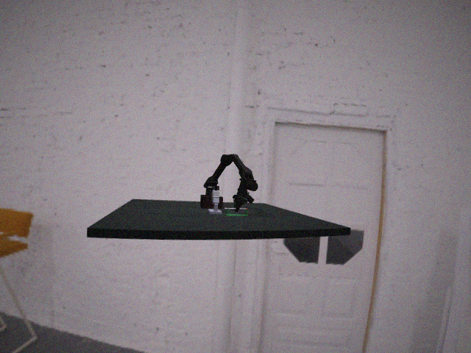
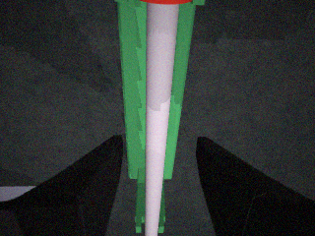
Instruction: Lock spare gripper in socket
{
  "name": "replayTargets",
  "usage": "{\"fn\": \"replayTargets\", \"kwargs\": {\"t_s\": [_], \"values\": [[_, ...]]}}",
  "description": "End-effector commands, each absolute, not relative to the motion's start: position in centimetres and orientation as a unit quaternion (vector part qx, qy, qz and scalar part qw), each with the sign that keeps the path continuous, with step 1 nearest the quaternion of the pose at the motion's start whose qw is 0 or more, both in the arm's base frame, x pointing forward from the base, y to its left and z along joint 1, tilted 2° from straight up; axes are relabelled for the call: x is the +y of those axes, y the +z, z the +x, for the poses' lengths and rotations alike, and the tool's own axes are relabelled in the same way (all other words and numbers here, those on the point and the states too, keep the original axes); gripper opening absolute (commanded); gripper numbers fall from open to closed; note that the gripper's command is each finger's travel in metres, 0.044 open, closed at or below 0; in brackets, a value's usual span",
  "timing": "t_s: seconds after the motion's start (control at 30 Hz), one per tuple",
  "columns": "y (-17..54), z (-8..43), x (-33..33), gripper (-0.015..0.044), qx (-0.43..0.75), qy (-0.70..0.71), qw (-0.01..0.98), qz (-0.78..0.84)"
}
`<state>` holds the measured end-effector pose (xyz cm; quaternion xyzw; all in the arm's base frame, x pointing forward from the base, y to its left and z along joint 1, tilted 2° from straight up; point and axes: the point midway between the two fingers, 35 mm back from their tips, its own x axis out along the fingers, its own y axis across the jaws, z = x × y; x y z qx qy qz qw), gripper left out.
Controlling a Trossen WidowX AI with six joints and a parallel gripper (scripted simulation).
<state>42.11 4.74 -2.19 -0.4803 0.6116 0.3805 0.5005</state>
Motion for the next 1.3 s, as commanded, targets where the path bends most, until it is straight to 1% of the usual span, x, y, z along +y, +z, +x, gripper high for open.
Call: {"fn": "replayTargets", "kwargs": {"t_s": [0.0,0.3,0.53,0.87,1.27], "values": [[-2.9,41.9,4.8,0.0180,0.614,0.380,0.500,-0.478],[-3.8,41.9,4.8,0.0180,0.614,0.380,0.500,-0.478],[-3.8,41.9,4.8,0.0000,0.614,0.380,0.500,-0.478],[-3.4,41.9,4.8,0.0000,0.614,0.380,0.500,-0.478],[2.0,41.8,4.6,0.0000,0.614,0.380,0.500,-0.478]]}}
